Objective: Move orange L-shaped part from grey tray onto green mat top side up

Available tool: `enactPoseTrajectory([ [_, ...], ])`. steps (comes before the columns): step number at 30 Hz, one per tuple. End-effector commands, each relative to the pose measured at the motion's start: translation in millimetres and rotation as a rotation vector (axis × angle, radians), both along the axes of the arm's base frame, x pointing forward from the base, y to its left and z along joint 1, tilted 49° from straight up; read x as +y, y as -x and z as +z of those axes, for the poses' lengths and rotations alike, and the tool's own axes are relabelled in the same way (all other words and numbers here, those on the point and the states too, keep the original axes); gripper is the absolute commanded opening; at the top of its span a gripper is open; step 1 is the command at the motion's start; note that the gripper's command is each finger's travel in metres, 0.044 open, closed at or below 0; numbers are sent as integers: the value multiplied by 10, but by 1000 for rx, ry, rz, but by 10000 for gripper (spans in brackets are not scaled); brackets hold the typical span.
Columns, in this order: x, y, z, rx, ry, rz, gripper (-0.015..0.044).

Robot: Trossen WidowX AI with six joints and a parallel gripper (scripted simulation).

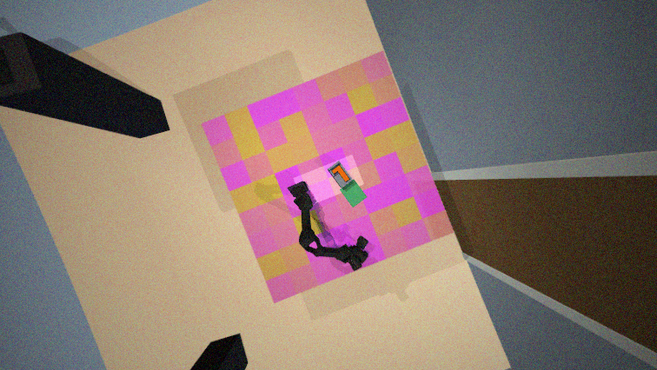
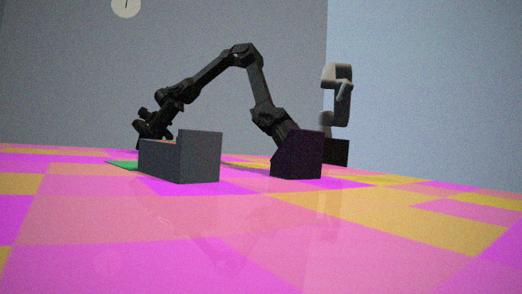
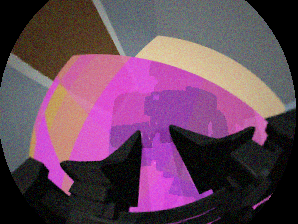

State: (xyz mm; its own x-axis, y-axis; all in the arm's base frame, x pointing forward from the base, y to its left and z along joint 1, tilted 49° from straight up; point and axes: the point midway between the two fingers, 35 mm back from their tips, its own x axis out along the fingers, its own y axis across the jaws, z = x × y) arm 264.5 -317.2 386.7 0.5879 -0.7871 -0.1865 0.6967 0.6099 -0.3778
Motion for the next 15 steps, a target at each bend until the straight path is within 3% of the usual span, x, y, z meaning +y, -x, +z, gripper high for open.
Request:
enactPoseTrajectory([
  [1, 249, -314, -136, -2, -60, 85, 180],
  [7, 567, -676, -466, 36, -186, 154, 180],
  [15, 1670, -1343, -1551, 305, -471, 279, 180],
])
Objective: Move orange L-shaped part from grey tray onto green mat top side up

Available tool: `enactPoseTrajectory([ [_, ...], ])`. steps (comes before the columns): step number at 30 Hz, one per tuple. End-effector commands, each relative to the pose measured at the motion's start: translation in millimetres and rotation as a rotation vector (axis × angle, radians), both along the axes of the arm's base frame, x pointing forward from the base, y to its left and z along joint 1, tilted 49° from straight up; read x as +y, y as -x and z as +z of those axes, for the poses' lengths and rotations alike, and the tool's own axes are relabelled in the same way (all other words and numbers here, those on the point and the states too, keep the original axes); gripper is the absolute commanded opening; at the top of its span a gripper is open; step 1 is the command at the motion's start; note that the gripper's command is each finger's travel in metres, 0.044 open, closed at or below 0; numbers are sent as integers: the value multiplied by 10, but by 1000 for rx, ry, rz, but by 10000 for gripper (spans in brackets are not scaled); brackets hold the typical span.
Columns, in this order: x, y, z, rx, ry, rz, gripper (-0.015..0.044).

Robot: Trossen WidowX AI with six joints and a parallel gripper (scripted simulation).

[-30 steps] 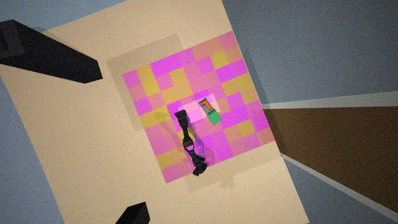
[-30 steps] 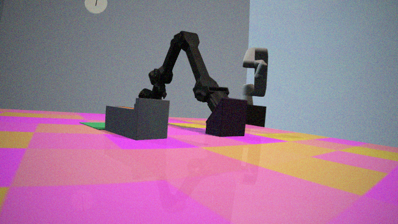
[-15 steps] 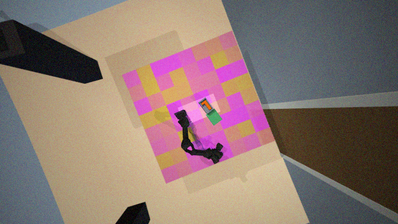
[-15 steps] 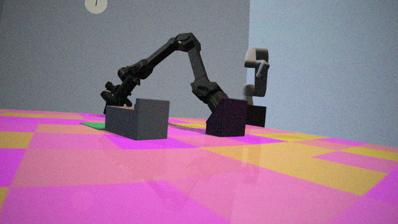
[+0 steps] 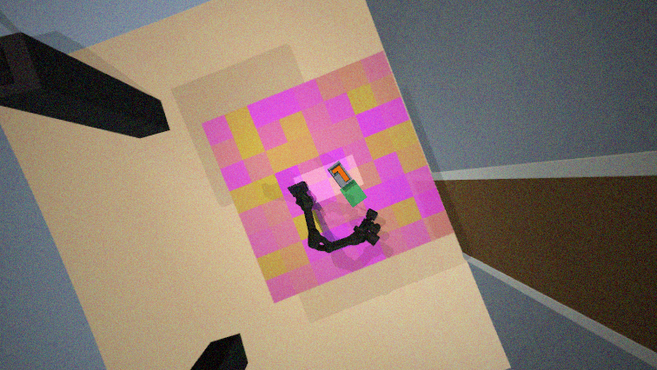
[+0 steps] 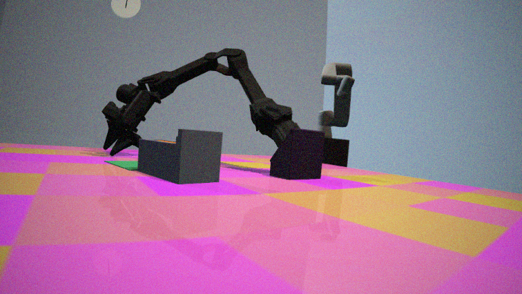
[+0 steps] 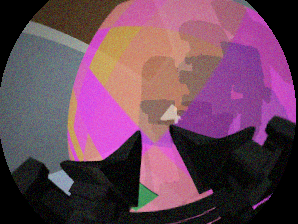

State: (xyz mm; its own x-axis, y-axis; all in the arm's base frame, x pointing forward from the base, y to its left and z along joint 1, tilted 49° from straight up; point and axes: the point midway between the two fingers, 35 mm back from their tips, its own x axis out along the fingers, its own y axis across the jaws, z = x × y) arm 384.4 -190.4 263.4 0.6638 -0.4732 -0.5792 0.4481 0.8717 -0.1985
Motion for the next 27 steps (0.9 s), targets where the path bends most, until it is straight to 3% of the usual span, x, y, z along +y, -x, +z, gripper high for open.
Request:
enactPoseTrajectory([
  [1, 562, -176, -456, 140, -81, 65, 180],
  [6, 1388, -189, -1081, 380, -132, 125, 180],
  [11, 2198, 66, -1586, 622, -77, 196, 180],
  [19, 3100, 783, -2109, 920, 208, 262, 180],
  [27, 3543, 1383, -2259, 1012, 555, 294, 180],
])
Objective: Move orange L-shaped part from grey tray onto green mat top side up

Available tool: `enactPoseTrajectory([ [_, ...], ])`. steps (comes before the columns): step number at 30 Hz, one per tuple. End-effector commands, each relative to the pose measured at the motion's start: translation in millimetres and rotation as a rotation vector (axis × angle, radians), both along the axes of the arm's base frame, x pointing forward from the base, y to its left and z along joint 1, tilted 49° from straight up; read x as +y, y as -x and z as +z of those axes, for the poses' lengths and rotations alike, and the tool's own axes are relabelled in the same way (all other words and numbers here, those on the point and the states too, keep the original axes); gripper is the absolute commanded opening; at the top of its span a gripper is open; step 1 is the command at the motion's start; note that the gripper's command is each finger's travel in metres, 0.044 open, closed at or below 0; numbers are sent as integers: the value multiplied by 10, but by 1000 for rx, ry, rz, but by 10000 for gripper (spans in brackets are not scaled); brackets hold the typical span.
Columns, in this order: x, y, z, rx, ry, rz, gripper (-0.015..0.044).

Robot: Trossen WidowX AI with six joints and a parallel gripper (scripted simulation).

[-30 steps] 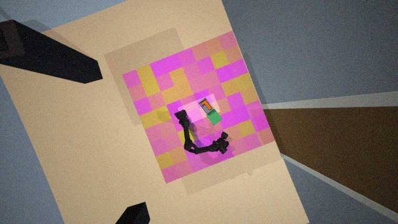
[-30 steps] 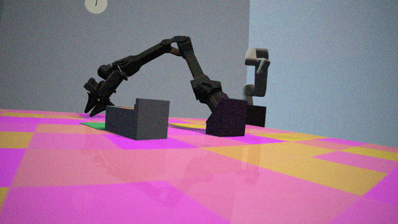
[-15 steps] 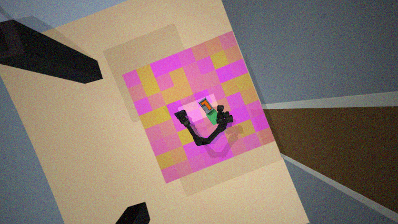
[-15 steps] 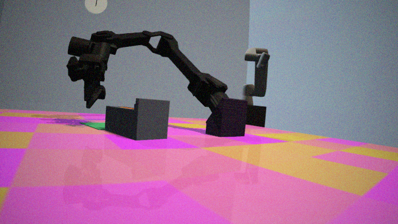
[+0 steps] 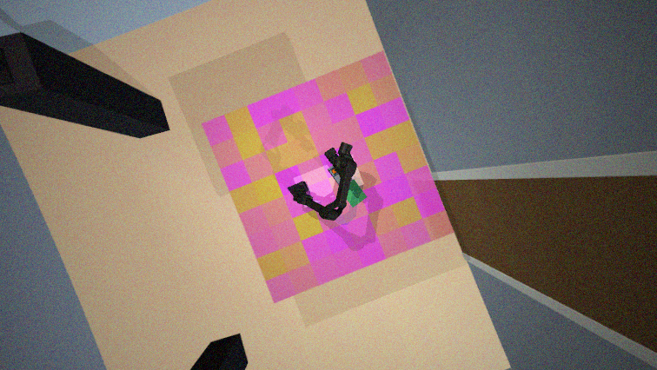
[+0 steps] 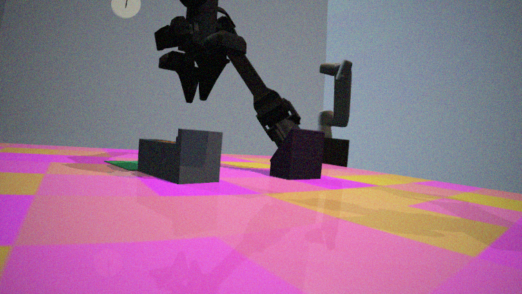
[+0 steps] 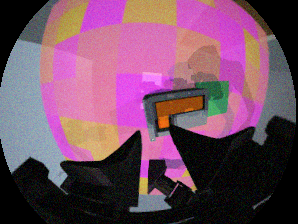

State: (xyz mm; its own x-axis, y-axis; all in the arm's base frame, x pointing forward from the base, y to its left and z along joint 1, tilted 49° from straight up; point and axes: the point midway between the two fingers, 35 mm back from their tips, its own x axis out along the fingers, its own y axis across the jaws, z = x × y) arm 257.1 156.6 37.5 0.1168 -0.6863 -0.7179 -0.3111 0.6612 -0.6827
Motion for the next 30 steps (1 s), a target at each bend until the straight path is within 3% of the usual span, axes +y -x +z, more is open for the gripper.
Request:
enactPoseTrajectory([
  [1, 72, 110, 1, -5, 72, 39, 180],
  [6, -18, 77, -93, -5, 71, 39, 180],
  [12, -454, -2, -473, -7, 74, 39, 180],
  [30, -611, -37, -615, -8, 74, 39, 180],
])
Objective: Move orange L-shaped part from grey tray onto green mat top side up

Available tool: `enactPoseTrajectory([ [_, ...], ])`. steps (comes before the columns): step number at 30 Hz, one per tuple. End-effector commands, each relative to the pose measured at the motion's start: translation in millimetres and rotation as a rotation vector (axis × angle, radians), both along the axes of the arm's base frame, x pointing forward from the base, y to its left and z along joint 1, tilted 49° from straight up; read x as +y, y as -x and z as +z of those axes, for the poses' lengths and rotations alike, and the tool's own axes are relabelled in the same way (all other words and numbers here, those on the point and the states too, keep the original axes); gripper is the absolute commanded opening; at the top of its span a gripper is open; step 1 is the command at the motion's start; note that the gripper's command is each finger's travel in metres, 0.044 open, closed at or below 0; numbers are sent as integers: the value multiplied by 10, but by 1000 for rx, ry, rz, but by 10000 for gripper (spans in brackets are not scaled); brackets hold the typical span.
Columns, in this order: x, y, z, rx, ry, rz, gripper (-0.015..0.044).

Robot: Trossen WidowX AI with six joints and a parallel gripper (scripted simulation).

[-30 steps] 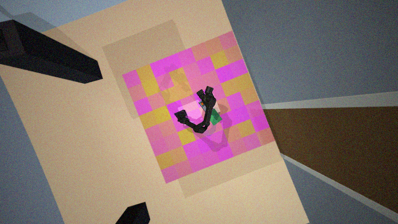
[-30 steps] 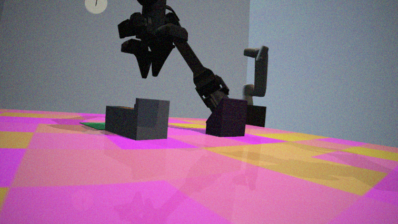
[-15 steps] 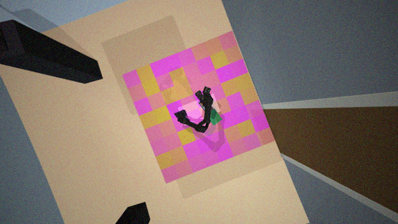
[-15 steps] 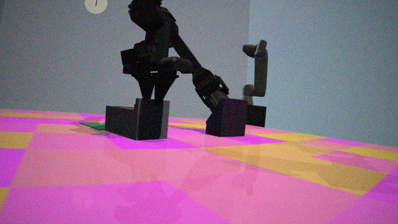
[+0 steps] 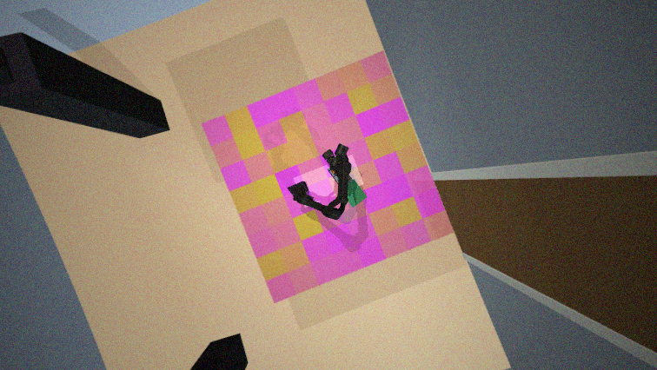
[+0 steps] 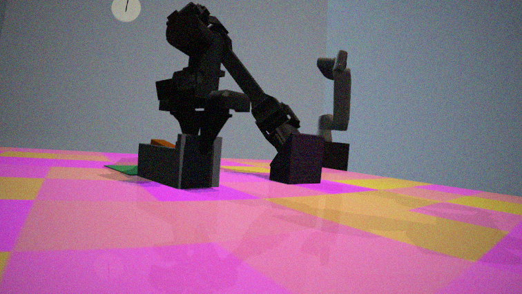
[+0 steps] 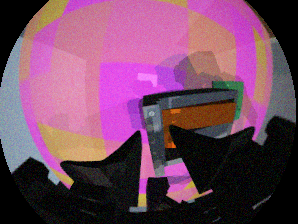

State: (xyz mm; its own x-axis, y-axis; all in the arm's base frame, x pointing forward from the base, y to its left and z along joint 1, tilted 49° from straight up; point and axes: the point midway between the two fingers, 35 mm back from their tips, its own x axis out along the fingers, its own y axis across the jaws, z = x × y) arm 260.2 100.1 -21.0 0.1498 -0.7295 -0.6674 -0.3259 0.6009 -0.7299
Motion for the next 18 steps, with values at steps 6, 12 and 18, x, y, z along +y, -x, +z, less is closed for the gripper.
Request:
enactPoseTrajectory([
  [6, -120, -19, -94, 3, 6, 3, 180],
  [12, -176, -27, -141, 3, 7, 3, 180],
  [18, -176, -27, -141, 3, 7, 3, 180],
])
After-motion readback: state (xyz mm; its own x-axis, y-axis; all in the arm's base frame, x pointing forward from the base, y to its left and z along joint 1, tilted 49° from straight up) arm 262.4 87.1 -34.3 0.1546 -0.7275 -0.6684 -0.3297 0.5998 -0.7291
